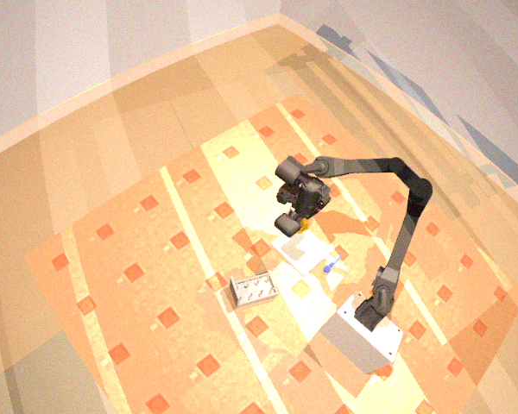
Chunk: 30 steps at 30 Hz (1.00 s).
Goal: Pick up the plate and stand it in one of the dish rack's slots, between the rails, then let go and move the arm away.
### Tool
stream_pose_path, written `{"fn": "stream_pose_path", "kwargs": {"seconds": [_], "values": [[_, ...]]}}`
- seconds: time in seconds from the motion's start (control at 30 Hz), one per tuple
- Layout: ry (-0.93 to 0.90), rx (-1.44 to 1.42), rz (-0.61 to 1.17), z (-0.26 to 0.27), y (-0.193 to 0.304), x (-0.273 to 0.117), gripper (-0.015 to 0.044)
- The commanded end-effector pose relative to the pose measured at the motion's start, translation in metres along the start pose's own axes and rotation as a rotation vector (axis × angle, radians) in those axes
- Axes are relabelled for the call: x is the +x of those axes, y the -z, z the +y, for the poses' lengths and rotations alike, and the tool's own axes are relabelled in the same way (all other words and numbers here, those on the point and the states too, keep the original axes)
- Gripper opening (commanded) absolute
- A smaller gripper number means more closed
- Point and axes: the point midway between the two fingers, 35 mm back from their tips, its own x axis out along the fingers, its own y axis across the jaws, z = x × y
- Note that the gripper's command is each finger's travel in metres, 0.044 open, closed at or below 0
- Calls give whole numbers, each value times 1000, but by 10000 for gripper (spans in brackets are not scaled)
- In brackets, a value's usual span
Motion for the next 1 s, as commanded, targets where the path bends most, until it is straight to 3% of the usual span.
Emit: {"fn": "stream_pose_path", "kwargs": {"seconds": [0.0, 0.27, 0.4, 0.8, 0.97], "values": [[1, 10, -12, 0, -2, -23, 0], [9, 10, -12, 1, 1, -68, 0], [9, 15, -12, 5, 2, -72, 0], [-6, 377, -9, 110, 68, -72, 0], [2, 458, -9, 126, 86, -70, 0]]}}
